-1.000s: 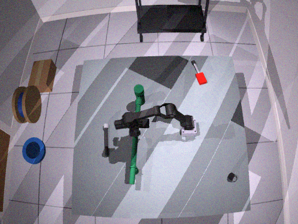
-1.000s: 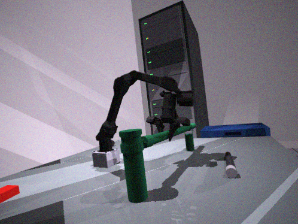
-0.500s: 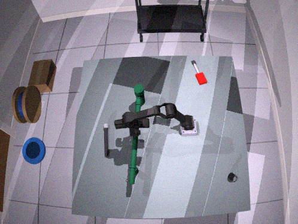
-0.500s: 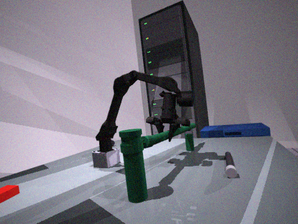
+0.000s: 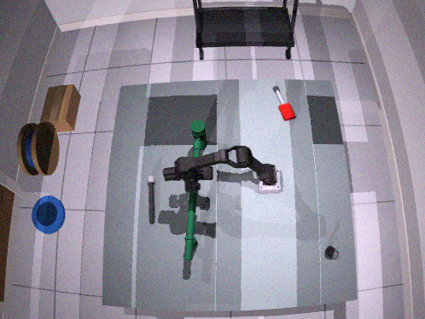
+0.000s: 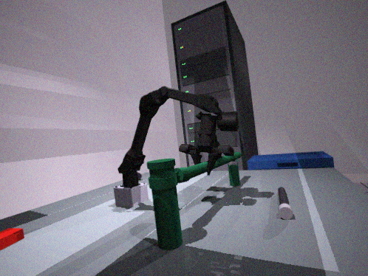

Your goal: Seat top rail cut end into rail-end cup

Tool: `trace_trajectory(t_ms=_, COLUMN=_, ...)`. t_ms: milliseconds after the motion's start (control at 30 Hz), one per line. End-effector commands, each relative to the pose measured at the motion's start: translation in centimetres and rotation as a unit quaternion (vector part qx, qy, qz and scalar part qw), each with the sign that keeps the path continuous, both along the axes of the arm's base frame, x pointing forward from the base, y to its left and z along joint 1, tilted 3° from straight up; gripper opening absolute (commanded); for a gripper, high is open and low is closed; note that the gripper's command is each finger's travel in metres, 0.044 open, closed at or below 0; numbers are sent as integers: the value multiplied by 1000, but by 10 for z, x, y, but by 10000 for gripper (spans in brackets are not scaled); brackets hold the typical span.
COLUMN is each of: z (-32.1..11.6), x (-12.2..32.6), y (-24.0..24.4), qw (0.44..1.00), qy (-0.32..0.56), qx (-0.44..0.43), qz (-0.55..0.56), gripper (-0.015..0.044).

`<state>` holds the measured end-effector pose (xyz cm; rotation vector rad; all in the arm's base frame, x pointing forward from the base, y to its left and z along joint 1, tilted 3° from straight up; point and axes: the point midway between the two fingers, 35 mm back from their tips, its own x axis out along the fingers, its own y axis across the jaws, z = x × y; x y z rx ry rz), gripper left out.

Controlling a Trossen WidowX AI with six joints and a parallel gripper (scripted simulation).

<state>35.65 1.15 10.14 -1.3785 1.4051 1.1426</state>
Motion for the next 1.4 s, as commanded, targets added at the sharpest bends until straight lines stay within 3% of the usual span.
trace_trajectory(t_ms=0, z=4, x=0, y=-8, qw=1000, qy=-4, qx=-4, qz=-1, gripper=0)
trace_trajectory(t_ms=1200, z=3, x=-2, y=-19, qw=1000, qy=1, qx=1, qz=0, gripper=0)
trace_trajectory(t_ms=1367, z=3, x=-2, y=-19, qw=1000, qy=1, qx=1, qz=0, gripper=131)
